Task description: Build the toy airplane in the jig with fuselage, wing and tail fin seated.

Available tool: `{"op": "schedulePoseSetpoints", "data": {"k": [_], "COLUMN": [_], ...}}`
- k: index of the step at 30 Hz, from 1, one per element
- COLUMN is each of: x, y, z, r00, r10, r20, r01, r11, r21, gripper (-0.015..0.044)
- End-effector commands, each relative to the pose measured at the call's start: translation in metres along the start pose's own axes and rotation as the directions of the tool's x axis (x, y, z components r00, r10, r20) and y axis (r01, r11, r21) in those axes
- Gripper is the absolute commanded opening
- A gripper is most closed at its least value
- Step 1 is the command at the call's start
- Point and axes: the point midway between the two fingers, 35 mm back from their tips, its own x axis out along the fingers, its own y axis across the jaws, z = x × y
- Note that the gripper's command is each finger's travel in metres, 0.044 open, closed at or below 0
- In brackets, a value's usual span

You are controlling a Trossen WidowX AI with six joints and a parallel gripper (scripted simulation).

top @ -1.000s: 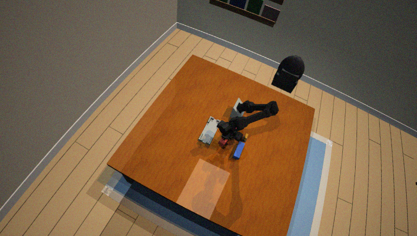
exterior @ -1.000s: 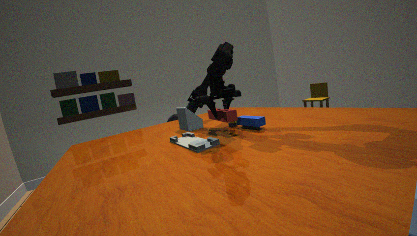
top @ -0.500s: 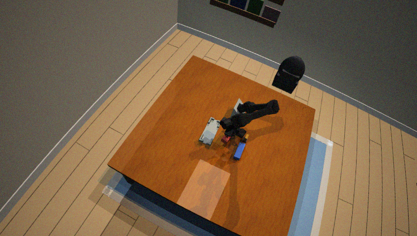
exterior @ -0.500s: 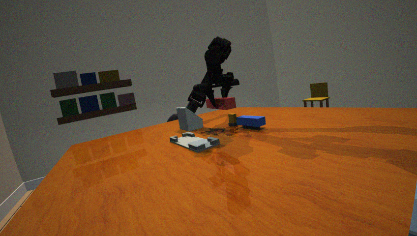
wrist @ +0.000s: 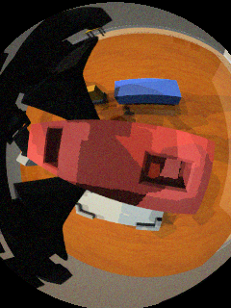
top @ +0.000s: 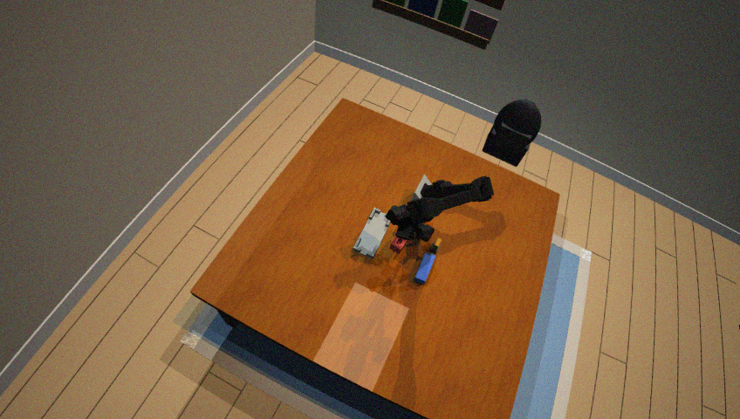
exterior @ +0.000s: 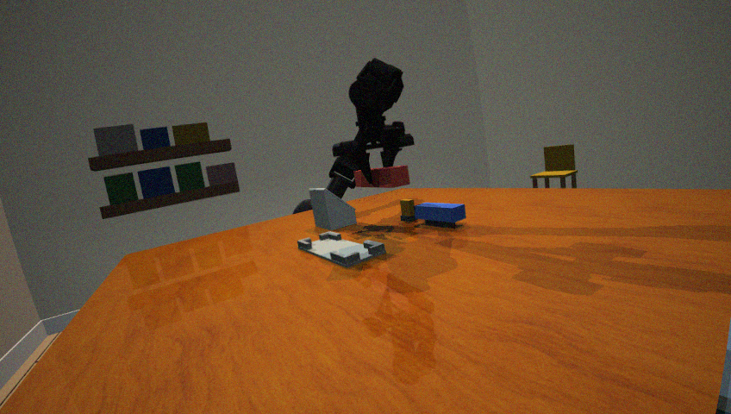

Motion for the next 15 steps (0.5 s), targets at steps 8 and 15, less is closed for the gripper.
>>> {"op": "schedulePoseSetpoints", "data": {"k": [8, 15], "x": [0.013, 0.022], "y": [-0.033, -0.054], "z": [0.006, 0.009], "r00": [1.000, 1.000], "r10": [-0.004, -0.005], "r20": [-0.003, -0.003], "r01": [0.004, 0.005], "r11": [0.999, 0.998], "r21": [-0.034, -0.057], "gripper": [0.0000, 0.0000]}}
